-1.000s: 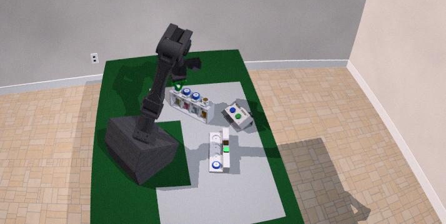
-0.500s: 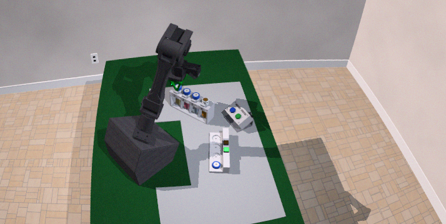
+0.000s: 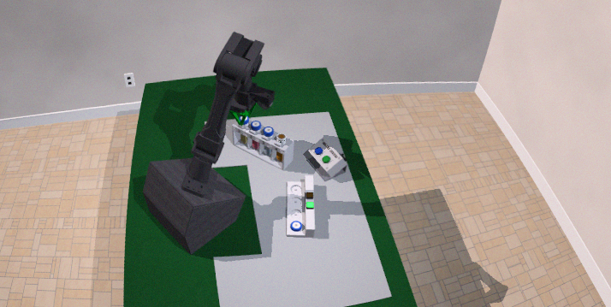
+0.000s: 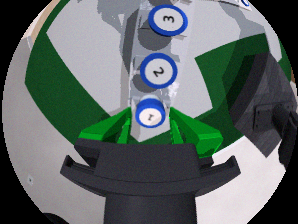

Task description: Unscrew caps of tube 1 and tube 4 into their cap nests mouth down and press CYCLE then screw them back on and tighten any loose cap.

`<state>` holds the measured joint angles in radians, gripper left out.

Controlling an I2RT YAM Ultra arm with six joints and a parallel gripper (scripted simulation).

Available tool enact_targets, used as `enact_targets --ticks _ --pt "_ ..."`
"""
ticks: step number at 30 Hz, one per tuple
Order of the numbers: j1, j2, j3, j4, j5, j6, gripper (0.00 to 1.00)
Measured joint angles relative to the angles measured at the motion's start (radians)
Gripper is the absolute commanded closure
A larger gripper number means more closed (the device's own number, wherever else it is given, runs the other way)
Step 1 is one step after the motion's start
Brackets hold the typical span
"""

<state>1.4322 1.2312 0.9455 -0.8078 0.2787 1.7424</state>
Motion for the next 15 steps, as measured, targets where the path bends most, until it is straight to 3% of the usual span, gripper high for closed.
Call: enact_targets --ticks 7,15 --pt "0.000 0.000 0.000 0.000 0.000 -0.060 0.51" --pt "0.000 0.000 0.000 0.000 0.000 -0.441 0.51"
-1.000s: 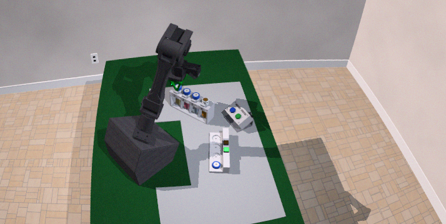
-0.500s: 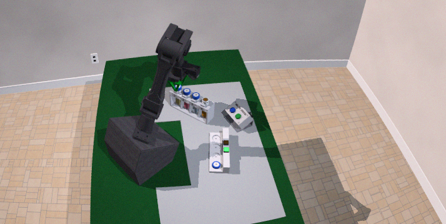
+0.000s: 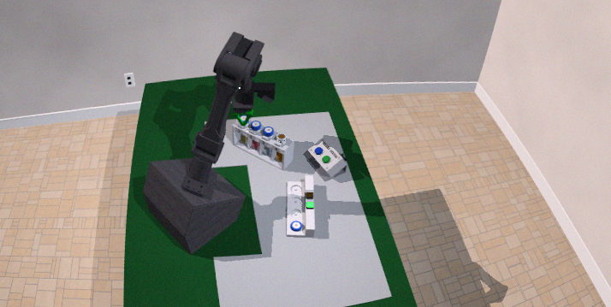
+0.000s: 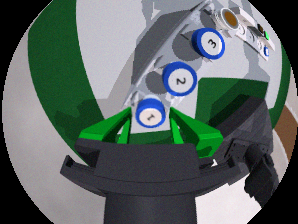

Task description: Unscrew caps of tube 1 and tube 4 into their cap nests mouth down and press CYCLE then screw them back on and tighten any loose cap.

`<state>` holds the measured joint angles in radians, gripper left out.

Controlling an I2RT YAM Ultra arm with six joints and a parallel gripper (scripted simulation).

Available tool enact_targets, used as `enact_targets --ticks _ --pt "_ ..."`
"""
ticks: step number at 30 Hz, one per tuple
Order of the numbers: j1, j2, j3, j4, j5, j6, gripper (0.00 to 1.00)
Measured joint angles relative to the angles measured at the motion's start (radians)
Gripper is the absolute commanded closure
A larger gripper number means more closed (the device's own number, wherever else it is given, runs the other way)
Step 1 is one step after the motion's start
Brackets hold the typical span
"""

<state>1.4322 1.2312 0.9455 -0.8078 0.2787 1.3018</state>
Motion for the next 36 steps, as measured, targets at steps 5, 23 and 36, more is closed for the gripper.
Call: enact_targets --ticks 5,23,36 --pt "0.000 0.000 0.000 0.000 0.000 -0.249 0.51" --pt "-0.001 0.000 0.000 0.000 0.000 -1.096 0.51" --pt "-0.002 0.000 0.000 0.000 0.000 -1.714 0.51"
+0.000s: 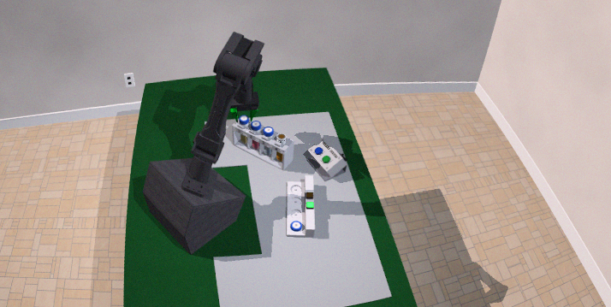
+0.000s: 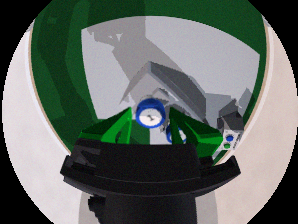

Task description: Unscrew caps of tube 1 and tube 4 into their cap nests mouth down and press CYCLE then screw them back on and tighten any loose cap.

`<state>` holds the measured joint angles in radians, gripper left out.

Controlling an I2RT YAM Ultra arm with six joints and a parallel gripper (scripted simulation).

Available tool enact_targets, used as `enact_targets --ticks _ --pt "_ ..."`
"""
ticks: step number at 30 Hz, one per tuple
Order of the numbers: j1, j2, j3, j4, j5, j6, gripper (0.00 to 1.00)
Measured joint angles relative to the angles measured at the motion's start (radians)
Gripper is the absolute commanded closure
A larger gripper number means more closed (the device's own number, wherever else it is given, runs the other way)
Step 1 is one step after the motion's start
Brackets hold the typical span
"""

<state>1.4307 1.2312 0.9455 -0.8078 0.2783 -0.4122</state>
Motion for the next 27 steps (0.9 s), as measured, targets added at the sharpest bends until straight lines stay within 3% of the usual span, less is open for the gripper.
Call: enact_targets --ticks 6,11,12,27 --pt "0.000 0.000 0.000 0.000 0.000 -0.283 0.51" --pt "0.000 0.000 0.000 0.000 0.000 -0.378 0.51" --pt "0.000 0.001 0.000 0.000 0.000 -0.387 1.00" --pt "0.000 0.001 0.000 0.000 0.000 -0.421 1.00"
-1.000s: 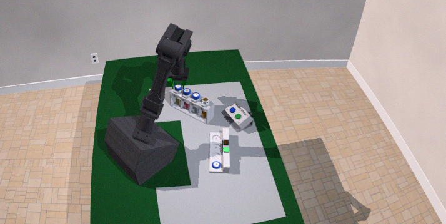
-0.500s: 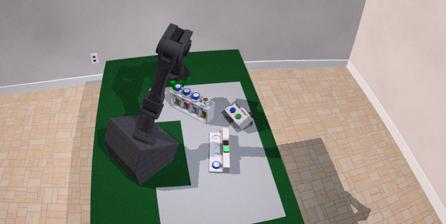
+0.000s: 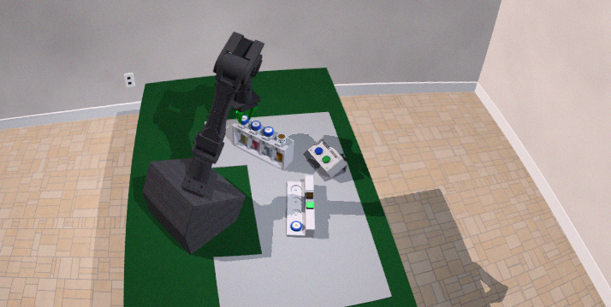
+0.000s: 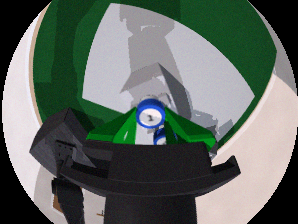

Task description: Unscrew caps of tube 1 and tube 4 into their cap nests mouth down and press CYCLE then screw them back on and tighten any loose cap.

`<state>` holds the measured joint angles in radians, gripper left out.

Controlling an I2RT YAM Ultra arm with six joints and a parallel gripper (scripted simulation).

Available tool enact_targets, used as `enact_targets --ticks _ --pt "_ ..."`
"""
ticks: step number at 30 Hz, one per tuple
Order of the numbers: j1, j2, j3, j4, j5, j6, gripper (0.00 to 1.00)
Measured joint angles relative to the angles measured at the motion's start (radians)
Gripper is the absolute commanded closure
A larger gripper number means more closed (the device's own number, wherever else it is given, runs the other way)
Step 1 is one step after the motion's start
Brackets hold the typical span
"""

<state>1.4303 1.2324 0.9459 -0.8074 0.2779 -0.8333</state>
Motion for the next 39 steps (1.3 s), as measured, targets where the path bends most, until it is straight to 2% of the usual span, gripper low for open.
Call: enact_targets --ticks 5,16,28,39 --pt "0.000 0.000 0.000 0.000 0.000 0.110 1.00" --pt "-0.001 0.000 0.000 0.000 0.000 0.536 1.00" --pt "-0.002 0.002 0.000 0.002 -0.001 1.094 1.00" --pt "-0.002 0.002 -0.001 0.002 -0.002 1.528 1.00"
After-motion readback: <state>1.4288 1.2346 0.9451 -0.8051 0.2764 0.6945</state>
